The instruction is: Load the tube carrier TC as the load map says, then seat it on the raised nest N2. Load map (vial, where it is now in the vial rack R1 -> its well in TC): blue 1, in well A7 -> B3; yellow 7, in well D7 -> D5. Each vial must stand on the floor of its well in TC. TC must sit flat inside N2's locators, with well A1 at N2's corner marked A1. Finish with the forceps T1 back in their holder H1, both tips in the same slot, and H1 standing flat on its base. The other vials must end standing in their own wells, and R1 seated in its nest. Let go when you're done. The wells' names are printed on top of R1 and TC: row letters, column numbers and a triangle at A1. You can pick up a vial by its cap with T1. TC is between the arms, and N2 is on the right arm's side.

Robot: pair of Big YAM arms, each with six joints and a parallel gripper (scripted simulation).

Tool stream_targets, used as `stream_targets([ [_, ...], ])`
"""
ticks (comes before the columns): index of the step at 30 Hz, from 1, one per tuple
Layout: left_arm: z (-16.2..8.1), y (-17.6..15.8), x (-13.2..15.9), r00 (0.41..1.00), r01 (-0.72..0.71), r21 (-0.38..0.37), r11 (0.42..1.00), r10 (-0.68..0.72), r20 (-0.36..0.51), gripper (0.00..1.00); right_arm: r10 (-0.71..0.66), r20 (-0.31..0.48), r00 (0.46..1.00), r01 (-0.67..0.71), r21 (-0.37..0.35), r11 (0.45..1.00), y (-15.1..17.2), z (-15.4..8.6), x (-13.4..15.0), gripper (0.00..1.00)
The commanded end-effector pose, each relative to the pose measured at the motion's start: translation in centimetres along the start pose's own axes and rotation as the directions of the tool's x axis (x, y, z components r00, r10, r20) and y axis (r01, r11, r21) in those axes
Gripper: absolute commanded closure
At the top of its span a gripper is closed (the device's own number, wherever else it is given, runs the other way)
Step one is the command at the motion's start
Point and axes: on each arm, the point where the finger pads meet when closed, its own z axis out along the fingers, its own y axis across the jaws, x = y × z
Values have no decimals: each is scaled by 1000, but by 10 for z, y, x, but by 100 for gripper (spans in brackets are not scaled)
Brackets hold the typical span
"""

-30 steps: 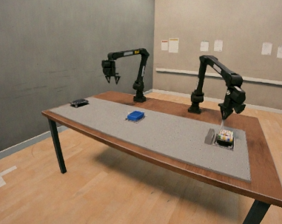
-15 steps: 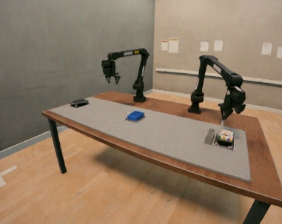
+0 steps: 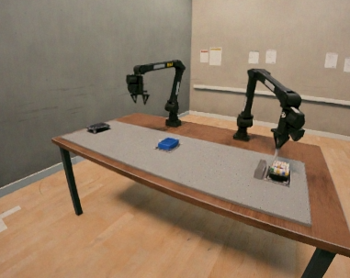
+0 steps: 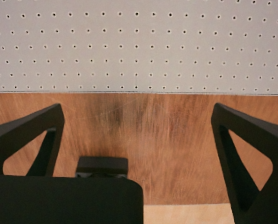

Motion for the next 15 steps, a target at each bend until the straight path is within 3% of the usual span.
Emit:
stream_targets([
  [1, 11, 9, 0, 1000, 8, -4, 1000, -8, -19, 89, 13, 32, 999, -13, 8, 1000, -1, -12, -8, 0],
  [15, 12, 9, 1, 1000, 8, -6, 1000, -8, -25, 89, 13, 32, 999, -13, 8, 1000, -1, -12, -8, 0],
])
